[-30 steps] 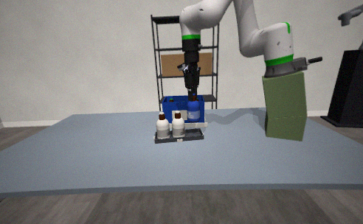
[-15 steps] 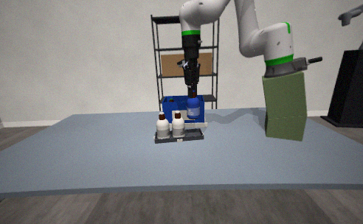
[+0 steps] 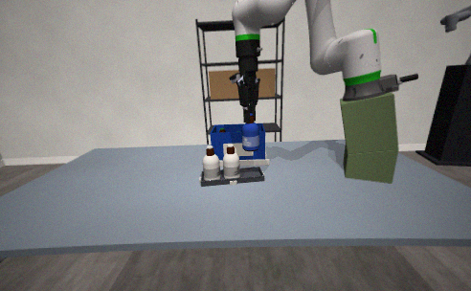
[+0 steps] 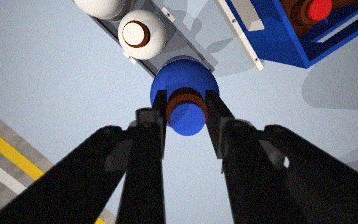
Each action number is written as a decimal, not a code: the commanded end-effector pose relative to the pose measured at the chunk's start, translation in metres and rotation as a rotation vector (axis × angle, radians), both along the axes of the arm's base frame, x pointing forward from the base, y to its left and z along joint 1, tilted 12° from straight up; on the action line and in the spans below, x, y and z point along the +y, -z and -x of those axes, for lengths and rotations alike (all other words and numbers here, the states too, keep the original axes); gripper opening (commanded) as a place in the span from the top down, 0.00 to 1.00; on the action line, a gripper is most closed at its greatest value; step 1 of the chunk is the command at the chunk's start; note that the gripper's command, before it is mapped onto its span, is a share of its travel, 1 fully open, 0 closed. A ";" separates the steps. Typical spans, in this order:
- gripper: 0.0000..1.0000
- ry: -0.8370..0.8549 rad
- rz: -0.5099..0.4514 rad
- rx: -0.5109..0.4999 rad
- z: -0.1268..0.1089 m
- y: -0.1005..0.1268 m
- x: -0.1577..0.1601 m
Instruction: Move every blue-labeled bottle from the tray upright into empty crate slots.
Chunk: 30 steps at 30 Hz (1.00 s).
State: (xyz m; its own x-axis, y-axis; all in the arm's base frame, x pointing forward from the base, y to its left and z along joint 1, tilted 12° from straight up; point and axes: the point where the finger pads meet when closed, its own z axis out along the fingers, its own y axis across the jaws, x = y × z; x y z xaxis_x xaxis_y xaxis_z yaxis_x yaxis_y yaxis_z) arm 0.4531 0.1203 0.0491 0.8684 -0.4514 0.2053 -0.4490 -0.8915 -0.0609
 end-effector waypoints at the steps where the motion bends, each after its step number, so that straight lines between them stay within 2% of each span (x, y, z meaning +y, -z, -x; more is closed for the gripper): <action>1: 0.90 0.000 -0.001 -0.002 0.000 -0.004 0.000; 30: 0.90 0.000 -0.001 -0.002 0.005 -0.029 0.001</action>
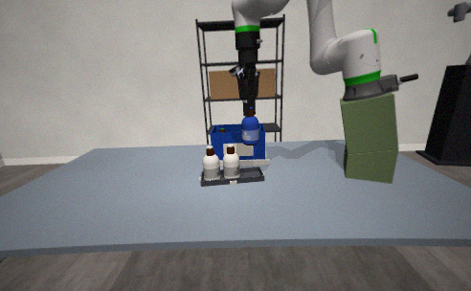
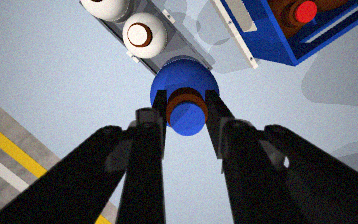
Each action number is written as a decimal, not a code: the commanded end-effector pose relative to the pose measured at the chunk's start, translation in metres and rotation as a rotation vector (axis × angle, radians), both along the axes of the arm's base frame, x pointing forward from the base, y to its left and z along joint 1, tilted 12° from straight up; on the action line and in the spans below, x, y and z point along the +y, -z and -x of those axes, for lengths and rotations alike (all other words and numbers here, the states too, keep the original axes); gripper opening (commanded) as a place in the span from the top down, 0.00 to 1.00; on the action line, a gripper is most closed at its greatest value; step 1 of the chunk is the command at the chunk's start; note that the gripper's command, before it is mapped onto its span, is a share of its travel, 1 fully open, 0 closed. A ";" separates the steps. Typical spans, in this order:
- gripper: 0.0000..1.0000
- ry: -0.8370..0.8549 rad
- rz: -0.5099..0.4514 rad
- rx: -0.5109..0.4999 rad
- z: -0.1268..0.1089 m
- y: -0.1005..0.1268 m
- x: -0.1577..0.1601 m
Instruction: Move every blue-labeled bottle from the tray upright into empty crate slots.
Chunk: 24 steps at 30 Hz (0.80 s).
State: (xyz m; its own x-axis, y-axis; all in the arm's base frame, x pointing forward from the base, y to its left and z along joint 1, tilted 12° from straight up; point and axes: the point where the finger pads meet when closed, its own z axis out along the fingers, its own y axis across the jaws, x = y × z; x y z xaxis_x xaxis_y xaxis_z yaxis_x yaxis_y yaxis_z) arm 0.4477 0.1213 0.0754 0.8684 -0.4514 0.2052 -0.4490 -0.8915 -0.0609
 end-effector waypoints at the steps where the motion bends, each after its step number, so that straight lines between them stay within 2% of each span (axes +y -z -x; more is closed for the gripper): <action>1: 0.90 0.000 -0.001 -0.002 0.000 -0.004 0.000; 24: 0.90 0.000 -0.001 -0.002 0.003 -0.016 0.001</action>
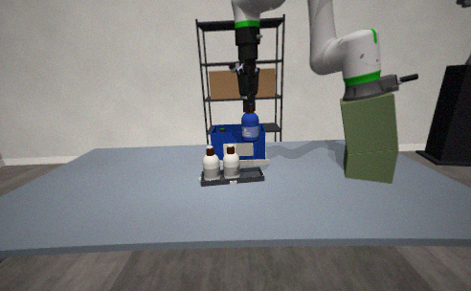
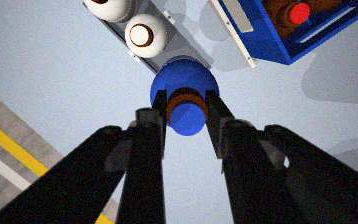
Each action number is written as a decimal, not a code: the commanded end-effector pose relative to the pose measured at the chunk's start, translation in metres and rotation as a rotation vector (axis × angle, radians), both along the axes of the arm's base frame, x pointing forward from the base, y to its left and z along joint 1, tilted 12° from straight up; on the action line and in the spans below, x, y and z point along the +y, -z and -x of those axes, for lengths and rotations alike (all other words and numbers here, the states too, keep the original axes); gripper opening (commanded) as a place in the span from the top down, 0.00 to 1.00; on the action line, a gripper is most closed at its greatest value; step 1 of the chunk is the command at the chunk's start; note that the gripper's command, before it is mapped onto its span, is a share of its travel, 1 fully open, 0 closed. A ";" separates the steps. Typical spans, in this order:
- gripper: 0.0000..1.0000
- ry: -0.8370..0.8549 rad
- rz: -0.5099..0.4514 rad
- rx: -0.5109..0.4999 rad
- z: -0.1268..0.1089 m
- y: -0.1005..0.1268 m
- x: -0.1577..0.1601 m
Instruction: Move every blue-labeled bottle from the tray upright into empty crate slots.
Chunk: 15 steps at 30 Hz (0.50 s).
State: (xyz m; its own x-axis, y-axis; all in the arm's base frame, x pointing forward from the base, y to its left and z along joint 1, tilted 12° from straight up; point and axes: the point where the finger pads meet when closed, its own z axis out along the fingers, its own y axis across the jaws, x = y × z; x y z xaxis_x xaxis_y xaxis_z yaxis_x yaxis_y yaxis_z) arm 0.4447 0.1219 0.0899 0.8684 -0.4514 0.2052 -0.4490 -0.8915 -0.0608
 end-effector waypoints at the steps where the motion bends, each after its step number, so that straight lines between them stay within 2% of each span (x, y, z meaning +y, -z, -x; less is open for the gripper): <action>1: 0.90 0.000 -0.001 -0.002 0.000 -0.002 0.000; 15: 0.90 0.000 -0.001 -0.002 0.001 -0.007 0.001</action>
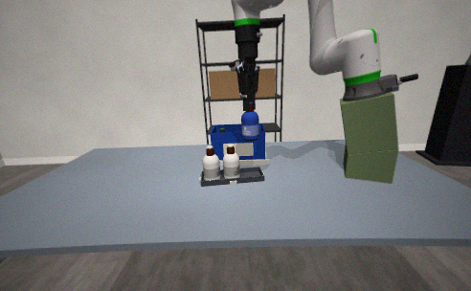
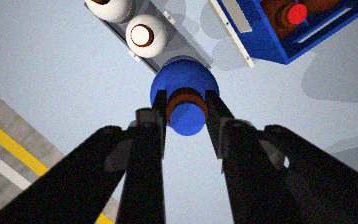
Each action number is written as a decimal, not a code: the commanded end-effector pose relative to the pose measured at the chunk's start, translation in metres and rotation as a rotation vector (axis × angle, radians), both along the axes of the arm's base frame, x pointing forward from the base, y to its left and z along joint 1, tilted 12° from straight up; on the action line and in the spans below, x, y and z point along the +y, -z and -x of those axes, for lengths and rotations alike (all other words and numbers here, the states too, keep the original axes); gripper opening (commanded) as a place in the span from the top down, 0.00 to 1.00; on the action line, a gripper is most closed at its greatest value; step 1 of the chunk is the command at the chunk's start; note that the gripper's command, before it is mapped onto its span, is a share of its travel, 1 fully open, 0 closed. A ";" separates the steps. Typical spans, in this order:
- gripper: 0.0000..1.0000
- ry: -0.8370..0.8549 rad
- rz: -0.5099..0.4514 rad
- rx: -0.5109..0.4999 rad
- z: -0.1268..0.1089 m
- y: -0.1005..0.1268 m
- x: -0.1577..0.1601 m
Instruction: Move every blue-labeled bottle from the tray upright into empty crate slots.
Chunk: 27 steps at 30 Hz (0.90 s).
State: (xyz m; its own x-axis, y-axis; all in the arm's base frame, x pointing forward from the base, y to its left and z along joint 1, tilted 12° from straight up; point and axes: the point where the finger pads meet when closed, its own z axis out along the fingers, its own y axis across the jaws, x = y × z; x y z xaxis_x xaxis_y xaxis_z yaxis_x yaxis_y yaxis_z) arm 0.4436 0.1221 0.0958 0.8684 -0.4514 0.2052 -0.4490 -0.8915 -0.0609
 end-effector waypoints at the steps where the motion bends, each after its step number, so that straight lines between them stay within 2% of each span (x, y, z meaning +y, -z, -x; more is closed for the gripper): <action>1: 0.90 0.000 -0.001 -0.002 0.000 -0.001 0.000; 27: 0.90 0.000 -0.001 -0.002 0.000 -0.005 0.000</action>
